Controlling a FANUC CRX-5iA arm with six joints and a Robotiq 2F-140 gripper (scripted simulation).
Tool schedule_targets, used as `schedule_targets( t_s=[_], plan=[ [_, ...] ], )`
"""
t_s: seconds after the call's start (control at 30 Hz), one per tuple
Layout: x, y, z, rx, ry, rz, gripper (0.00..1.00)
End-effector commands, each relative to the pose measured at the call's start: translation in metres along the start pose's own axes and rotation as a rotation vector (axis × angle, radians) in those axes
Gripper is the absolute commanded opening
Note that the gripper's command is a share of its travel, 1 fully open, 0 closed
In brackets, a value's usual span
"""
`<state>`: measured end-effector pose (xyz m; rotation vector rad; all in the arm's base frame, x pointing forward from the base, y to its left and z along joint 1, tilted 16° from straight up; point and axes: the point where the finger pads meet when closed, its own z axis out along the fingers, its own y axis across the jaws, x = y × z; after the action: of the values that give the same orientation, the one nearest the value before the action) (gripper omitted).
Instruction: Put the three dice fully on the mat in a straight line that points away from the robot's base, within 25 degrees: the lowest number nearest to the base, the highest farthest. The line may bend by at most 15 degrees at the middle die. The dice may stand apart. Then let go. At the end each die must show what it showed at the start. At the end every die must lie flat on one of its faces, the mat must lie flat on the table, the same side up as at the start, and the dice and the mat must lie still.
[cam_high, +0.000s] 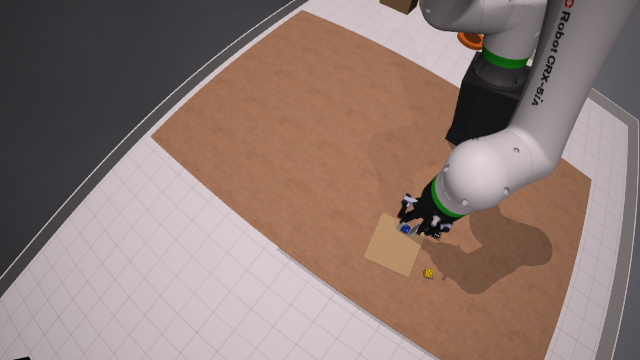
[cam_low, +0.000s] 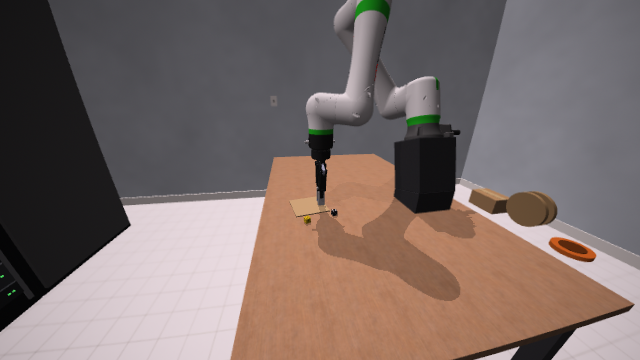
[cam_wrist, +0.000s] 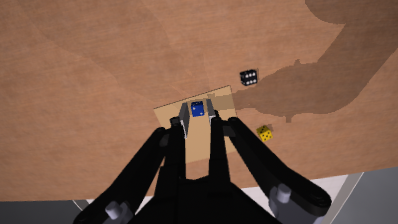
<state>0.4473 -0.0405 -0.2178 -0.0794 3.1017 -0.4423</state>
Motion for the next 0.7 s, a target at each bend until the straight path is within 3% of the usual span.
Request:
schedule_targets(
  t_s=[0.0,0.4,0.67],
  plan=[
    [0.0,0.0,-0.007,0.0,0.0,0.0,0.21],
    [0.0,0.0,-0.069,0.0,0.0,0.0,0.21],
    [0.0,0.0,-0.085,0.0,0.0,0.0,0.21]
  ],
)
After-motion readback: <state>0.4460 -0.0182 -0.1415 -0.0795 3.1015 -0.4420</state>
